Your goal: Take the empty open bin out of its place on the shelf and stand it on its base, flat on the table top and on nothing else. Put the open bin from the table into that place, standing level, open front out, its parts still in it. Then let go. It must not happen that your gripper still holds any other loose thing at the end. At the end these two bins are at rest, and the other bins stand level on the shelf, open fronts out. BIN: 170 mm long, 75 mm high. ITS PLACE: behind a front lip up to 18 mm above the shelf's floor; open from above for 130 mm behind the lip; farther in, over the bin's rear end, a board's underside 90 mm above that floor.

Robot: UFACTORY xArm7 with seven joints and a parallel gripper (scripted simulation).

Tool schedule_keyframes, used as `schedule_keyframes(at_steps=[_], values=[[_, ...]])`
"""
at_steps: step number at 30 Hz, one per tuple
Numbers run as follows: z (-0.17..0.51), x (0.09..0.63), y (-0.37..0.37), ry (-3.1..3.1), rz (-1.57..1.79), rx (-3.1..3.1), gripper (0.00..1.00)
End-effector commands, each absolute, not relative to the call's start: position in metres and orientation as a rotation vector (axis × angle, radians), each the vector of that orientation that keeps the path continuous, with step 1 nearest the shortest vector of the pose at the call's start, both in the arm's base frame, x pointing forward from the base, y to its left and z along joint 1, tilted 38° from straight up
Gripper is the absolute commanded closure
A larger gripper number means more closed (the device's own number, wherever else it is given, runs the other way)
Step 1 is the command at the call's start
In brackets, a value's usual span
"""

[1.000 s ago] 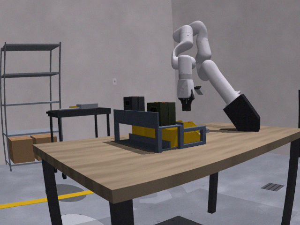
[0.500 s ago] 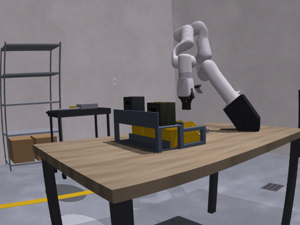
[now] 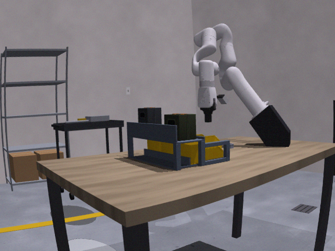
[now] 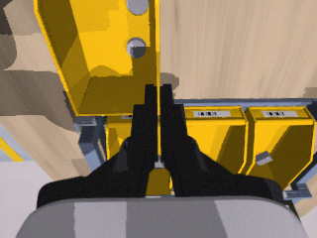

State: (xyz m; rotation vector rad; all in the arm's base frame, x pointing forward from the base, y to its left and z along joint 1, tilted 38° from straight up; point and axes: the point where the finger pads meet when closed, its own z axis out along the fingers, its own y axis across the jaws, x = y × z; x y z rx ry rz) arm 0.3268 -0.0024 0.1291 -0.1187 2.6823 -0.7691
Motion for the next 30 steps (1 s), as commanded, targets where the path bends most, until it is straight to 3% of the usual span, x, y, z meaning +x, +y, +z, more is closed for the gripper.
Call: schedule_keyframes(at_steps=[1,12,17,30], values=[[0.130,0.328,-0.002,2.680,-0.768,-0.120,1.00],[0.129,0.329,-0.001,2.685,-0.788,-0.159,1.00],[0.117,0.351,0.006,2.721,-0.945,-0.567,1.00],[0.094,0.431,0.059,2.557,-0.962,-1.447,1.00]])
